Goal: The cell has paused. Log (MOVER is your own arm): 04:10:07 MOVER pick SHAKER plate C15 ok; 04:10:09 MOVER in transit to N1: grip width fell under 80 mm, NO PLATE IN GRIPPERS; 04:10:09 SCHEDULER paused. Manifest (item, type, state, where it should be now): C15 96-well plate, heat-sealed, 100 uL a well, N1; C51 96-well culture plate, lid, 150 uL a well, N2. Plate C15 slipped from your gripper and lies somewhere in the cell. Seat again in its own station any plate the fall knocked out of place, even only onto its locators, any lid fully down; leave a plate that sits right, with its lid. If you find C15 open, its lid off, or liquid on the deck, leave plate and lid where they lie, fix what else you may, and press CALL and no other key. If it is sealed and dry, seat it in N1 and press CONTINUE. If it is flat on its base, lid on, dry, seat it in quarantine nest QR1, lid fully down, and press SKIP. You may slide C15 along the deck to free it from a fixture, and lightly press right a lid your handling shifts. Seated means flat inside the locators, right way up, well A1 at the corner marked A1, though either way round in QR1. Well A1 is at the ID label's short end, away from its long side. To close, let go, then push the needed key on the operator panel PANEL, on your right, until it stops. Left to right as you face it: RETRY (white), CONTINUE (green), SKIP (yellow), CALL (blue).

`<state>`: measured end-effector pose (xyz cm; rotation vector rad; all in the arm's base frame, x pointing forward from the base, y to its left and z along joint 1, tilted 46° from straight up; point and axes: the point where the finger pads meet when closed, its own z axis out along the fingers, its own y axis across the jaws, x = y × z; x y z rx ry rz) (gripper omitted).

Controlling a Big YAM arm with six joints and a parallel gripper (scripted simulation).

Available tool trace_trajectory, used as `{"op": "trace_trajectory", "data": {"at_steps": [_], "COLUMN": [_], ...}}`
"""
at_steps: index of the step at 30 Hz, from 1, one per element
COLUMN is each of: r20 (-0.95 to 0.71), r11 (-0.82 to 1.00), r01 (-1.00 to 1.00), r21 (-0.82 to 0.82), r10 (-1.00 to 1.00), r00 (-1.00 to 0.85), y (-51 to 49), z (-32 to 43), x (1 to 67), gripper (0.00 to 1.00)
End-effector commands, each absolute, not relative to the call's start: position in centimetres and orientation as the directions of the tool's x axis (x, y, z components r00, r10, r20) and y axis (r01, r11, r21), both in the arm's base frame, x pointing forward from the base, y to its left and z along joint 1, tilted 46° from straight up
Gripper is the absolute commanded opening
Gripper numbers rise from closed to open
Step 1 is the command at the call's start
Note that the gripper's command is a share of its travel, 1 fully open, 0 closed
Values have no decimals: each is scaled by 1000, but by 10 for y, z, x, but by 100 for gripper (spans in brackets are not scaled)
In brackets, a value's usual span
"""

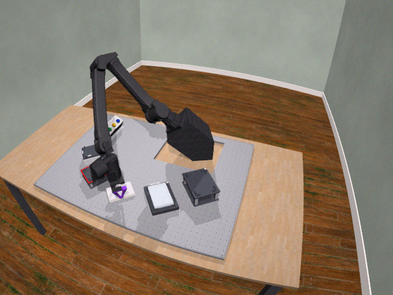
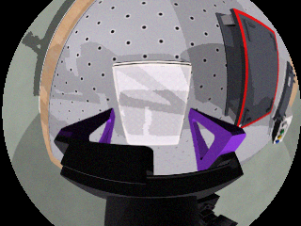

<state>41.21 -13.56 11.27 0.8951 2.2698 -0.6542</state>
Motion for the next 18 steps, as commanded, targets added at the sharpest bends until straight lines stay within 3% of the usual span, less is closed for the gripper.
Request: {"op": "trace_trajectory", "data": {"at_steps": [1, 18], "r20": [-681, -681], "r11": [651, 653], "r01": [723, 720], "r21": [-232, -233], "r10": [422, 419], "r00": [-599, -600], "y": [-143, -146], "z": [106, 99], "x": [415, 417], "gripper": [100, 100]}}
